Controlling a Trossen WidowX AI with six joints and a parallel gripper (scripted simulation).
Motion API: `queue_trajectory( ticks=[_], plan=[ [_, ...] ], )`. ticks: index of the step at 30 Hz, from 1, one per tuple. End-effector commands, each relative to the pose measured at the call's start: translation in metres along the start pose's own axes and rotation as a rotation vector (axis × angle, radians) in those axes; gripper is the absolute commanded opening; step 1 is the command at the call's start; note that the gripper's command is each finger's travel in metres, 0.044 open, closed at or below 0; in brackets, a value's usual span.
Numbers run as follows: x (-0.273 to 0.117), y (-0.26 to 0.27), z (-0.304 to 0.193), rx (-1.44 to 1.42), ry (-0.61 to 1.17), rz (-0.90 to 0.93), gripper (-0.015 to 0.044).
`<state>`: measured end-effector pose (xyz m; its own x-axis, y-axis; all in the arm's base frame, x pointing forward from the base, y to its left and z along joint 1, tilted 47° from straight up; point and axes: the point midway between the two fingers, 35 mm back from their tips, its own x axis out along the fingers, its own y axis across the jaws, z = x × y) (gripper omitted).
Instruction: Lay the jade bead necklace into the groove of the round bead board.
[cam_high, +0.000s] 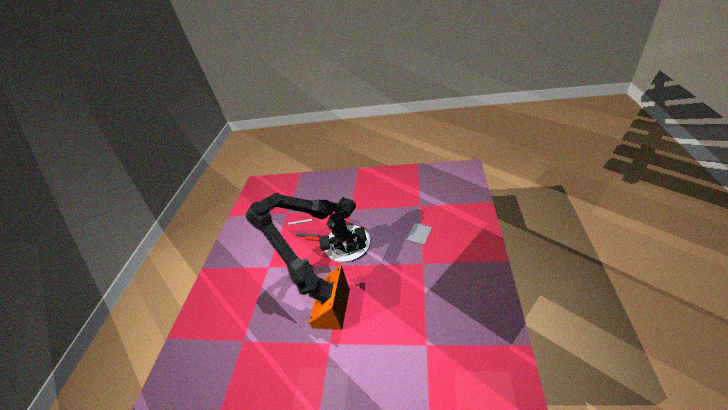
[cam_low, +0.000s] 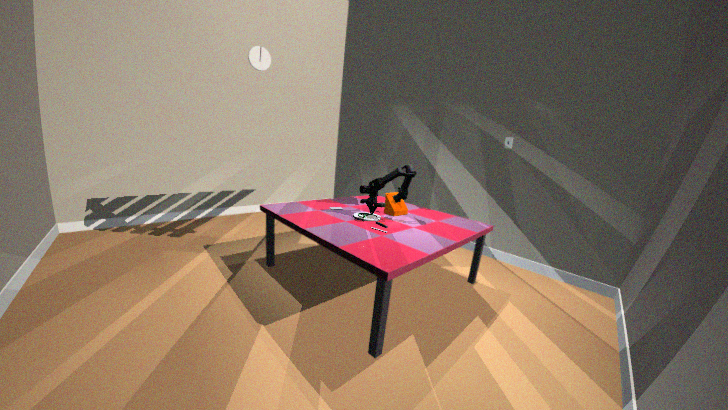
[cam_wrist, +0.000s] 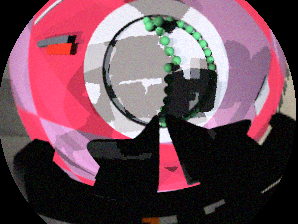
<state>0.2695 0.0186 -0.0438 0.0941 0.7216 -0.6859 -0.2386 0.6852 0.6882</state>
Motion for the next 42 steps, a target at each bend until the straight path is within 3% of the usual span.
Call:
queue_trajectory(
  ticks=[1, 30, 42],
  plan=[
    [0.0, 0.0, 0.0, -0.001, -0.001, -0.001, 0.0],
    [0.002, 0.008, -0.011, 0.006, -0.001, 0.004, 0.0],
    [-0.001, 0.007, -0.009, 0.0, -0.002, 0.0, 0.0315]
  ],
)
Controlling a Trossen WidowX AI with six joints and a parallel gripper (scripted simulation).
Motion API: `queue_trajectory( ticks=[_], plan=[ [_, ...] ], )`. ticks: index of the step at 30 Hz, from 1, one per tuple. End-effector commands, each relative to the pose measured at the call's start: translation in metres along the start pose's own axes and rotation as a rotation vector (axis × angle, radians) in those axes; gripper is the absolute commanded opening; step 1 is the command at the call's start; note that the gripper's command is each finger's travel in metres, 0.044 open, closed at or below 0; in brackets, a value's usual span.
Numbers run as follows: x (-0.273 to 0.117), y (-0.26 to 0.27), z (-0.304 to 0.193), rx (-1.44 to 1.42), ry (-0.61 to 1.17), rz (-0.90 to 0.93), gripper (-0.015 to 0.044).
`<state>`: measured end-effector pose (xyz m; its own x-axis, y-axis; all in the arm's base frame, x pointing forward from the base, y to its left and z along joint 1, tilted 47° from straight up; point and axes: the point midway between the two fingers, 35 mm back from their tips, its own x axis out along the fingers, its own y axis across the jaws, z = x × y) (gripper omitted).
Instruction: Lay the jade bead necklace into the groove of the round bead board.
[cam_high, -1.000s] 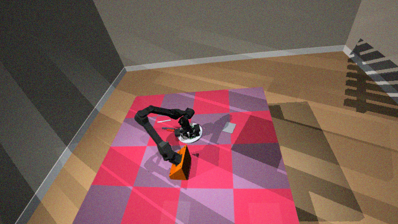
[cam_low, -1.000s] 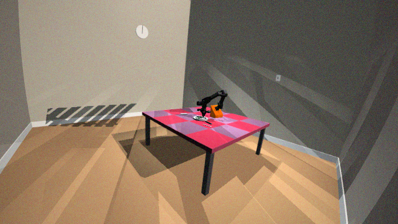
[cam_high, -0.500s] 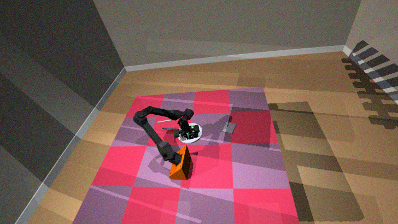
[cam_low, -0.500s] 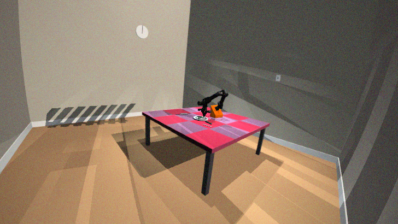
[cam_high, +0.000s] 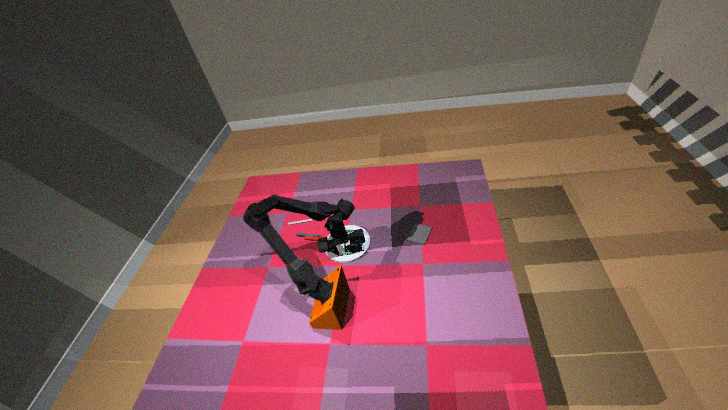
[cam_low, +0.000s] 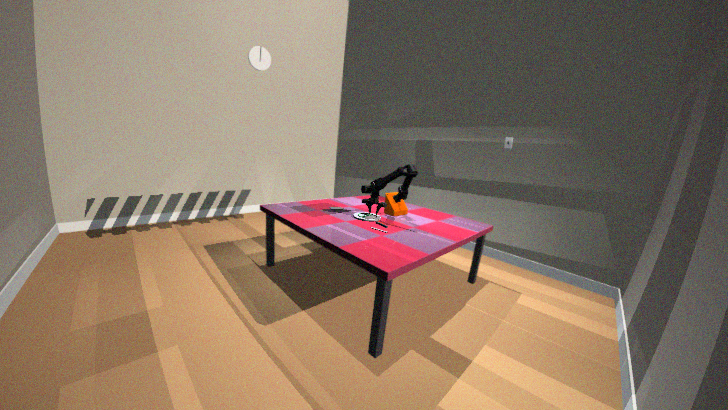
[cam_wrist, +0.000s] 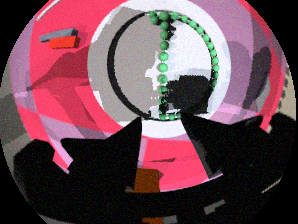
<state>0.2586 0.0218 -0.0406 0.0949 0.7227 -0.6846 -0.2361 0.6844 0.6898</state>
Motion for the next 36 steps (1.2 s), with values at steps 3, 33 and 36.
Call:
queue_trajectory(
  ticks=[3, 33, 36],
  plan=[
    [-0.004, 0.0, -0.001, 0.001, 0.0, 0.001, 0.0394],
    [-0.005, 0.001, -0.001, 0.003, 0.0, 0.003, 0.044],
    [-0.014, -0.001, 0.003, -0.039, 0.0, 0.001, 0.0361]
  ],
)
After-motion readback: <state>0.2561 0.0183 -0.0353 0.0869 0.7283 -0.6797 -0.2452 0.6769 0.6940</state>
